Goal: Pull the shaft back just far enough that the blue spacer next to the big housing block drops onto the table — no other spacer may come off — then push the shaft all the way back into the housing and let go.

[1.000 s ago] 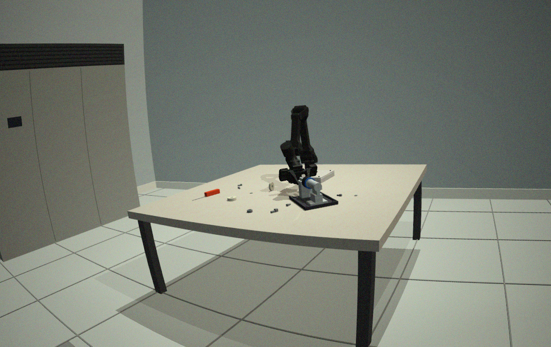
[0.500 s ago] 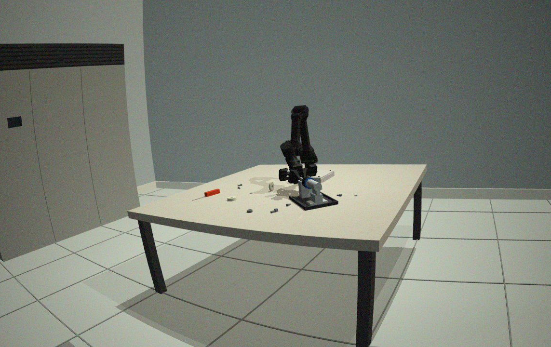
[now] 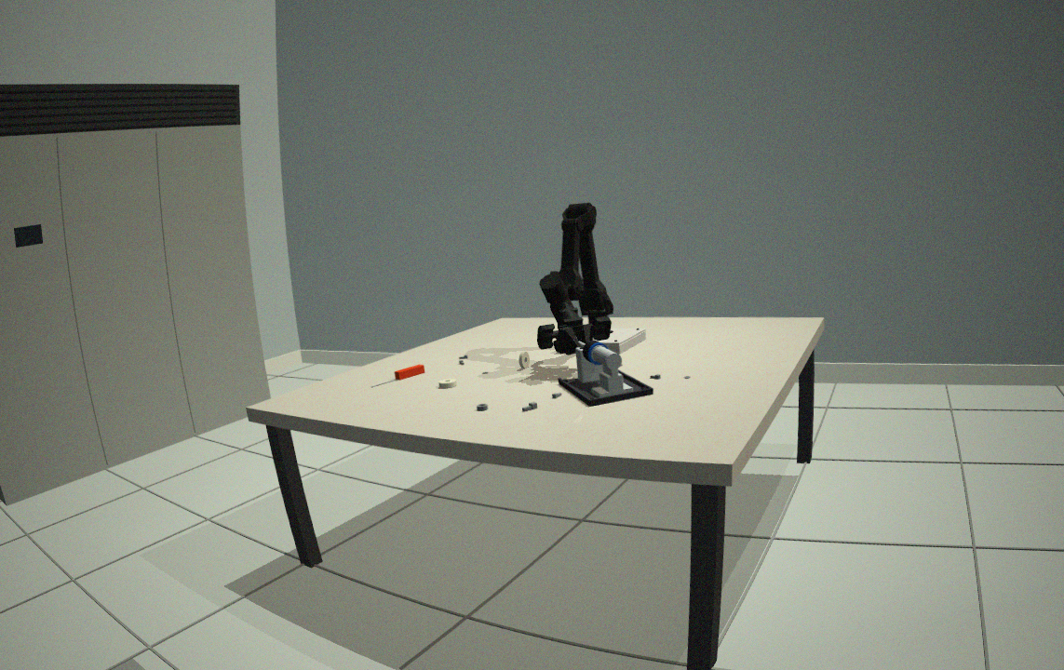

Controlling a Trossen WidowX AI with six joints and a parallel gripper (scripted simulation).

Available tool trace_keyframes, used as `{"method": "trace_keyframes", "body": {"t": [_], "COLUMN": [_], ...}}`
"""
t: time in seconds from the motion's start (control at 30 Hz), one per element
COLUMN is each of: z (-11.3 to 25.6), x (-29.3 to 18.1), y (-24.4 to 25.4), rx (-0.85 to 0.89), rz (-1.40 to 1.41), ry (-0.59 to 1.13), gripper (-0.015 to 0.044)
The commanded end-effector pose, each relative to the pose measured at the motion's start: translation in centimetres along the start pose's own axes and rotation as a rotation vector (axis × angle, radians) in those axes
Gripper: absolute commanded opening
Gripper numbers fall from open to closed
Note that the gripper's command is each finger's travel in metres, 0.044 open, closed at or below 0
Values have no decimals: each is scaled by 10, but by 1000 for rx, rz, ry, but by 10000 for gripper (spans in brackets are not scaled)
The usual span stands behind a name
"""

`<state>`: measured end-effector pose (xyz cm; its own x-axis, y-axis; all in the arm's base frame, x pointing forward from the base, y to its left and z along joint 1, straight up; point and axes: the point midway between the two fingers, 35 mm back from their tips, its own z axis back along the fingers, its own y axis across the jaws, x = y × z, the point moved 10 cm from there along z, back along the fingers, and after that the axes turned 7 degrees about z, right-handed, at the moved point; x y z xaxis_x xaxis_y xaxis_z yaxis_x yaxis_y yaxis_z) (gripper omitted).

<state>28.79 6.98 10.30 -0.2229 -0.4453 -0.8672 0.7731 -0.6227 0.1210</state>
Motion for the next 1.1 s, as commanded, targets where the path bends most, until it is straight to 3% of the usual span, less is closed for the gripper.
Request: {"method": "trace_keyframes", "body": {"t": [0.0, 1.07], "z": [4, 6], "x": [2, 3], "y": [-1, -1], "rx": [0, 0], "rz": [0, 1], "ry": [-1, -1], "gripper": [0, 0]}}
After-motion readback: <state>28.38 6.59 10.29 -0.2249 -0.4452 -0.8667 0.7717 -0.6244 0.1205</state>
